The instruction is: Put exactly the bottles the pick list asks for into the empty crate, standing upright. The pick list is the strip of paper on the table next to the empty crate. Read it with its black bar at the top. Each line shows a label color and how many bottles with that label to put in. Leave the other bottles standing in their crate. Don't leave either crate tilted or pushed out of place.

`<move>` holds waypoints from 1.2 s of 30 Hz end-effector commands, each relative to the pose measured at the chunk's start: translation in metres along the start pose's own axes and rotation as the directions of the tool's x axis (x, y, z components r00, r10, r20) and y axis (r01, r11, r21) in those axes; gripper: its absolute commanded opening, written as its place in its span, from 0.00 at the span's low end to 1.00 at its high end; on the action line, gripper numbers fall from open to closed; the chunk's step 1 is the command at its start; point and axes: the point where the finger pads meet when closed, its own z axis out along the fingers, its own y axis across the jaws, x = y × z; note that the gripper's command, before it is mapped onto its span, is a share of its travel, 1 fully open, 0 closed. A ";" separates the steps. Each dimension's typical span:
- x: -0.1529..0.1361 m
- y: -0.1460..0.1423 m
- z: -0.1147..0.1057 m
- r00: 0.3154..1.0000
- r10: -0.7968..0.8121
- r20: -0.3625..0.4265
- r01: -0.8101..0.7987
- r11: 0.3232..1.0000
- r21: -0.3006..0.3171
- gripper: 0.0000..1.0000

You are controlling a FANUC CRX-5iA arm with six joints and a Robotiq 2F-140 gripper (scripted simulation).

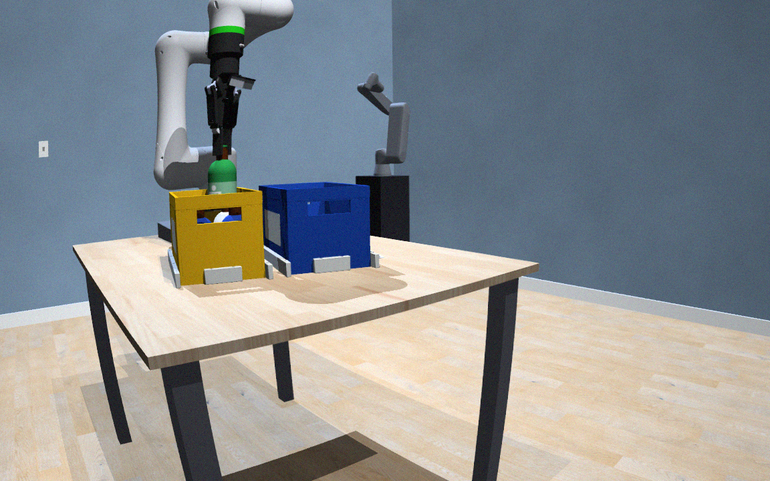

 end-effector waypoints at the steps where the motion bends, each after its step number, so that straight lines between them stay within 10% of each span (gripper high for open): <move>1: 0.000 0.000 -0.003 1.000 0.000 -0.001 0.000 1.000 -0.001 0.10; 36: 0.000 0.000 -0.054 1.000 0.000 -0.001 0.000 1.000 -0.001 0.10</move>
